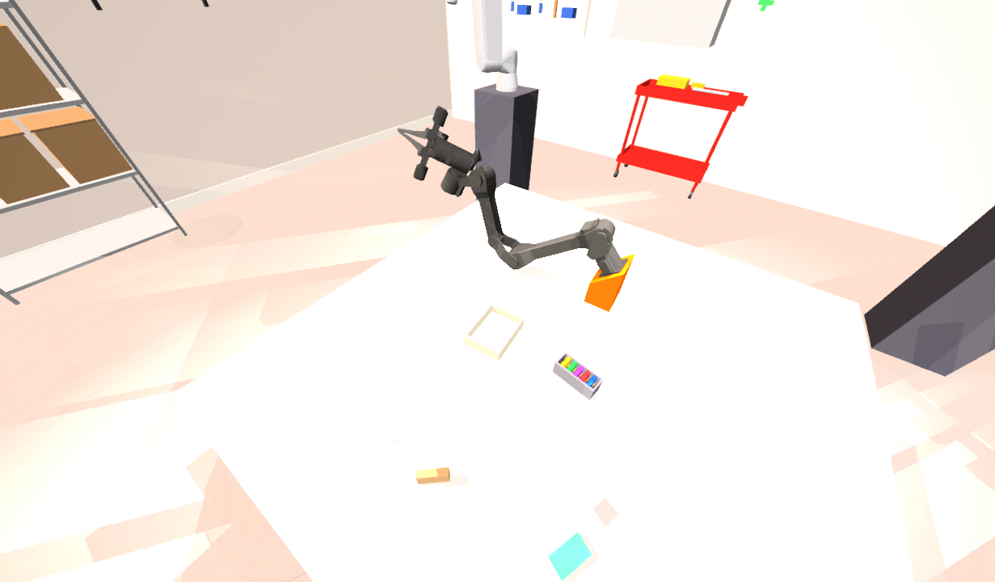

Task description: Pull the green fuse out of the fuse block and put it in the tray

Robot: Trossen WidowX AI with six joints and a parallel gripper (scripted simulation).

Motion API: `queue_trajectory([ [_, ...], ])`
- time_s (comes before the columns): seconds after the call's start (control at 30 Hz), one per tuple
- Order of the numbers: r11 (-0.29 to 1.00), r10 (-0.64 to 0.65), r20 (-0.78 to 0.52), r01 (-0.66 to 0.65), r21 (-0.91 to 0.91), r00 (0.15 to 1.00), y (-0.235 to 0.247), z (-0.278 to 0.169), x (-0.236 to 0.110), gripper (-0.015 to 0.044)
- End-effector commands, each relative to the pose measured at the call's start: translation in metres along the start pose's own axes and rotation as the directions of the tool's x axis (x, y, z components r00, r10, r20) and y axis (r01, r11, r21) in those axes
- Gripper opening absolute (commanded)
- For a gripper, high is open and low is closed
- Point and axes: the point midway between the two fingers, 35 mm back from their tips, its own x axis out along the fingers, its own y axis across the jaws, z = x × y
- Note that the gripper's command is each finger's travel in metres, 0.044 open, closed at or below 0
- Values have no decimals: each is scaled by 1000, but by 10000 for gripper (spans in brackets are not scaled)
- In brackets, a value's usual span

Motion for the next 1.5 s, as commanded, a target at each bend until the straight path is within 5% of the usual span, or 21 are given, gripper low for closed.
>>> queue_trajectory([
  [0.0,1000,5,-2,-5,-3,1000,3,-1,0,26],
  [0.07,998,45,-20,-46,-30,999,27,-7,0,62],
  [0.5,885,310,-284,-384,-262,907,195,-119,-28,62],
  [0.77,798,292,-524,-506,-327,800,241,-230,-53,62],
  [1.07,752,148,-725,-553,-359,672,235,-348,-81,62],
  [1.47,713,-320,-882,-525,-465,346,129,-512,-153,62],
])
